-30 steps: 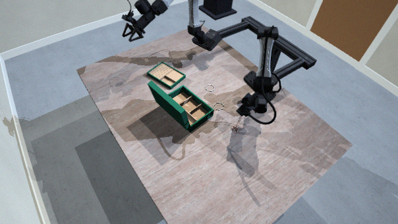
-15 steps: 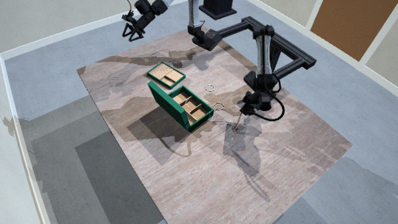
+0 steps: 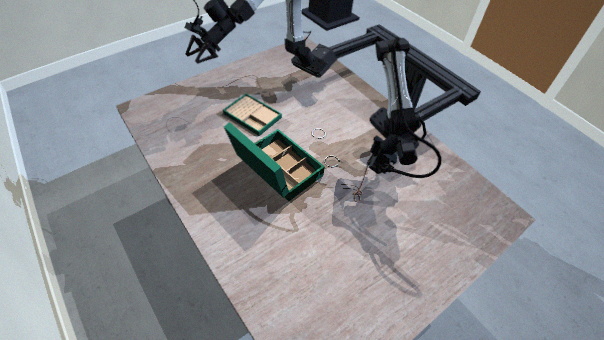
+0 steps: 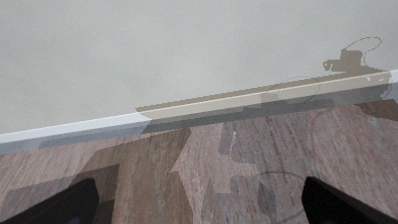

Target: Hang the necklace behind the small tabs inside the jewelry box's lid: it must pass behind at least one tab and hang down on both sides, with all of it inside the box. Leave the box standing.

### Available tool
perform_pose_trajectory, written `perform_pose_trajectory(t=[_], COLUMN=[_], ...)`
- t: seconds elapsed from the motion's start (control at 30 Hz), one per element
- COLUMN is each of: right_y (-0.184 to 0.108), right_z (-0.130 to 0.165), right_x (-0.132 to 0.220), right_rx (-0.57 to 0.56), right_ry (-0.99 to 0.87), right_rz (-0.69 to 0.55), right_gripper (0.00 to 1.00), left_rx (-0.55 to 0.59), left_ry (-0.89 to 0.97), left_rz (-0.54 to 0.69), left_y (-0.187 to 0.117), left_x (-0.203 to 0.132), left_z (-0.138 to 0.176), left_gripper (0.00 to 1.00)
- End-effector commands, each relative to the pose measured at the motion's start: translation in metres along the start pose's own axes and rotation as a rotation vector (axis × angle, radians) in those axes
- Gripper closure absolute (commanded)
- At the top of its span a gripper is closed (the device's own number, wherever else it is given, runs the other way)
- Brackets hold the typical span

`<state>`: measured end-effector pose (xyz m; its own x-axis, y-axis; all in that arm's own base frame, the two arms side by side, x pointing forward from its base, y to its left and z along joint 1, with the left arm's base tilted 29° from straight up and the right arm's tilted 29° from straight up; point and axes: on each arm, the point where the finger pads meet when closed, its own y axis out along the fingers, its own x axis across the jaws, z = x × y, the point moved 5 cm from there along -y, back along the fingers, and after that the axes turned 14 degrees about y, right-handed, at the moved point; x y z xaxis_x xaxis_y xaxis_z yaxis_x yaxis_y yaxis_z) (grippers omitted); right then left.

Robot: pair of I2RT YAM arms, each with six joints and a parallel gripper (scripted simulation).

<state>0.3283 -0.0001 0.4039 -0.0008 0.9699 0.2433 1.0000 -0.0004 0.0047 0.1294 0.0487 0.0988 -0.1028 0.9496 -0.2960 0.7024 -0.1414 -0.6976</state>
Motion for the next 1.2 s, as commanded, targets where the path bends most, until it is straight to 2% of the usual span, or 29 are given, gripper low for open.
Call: perform_pose_trajectory(t=[0.0, 0.13, 1.07, 1.1, 1.17], right_y=[-0.003, -0.013, -0.013, -0.008, -0.008], right_z=[-0.008, -0.026, -0.026, -0.017, -0.017], right_x=[0.004, 0.009, 0.009, 0.007, 0.007], right_rx=[-0.026, -0.079, -0.079, -0.052, -0.052], right_ry=[-0.003, -0.009, -0.009, -0.006, -0.006], right_rz=[-0.012, -0.034, -0.034, -0.023, -0.023], right_gripper=[0.00, 0.00, 0.00, 0.00, 0.00], left_rx=[-0.034, -0.024, 0.002, -0.004, 0.007], left_ry=[-0.048, -0.015, -0.021, -0.011, -0.007], left_rz=[0.031, 0.007, 0.026, 0.009, 0.014], left_y=[-0.003, -0.003, 0.000, -0.001, 0.000], left_x=[-0.006, -0.003, -0.004, -0.003, -0.003], left_z=[0.000, 0.001, 0.004, 0.002, 0.004], left_gripper=[0.97, 0.97, 0.97, 0.97, 0.97])
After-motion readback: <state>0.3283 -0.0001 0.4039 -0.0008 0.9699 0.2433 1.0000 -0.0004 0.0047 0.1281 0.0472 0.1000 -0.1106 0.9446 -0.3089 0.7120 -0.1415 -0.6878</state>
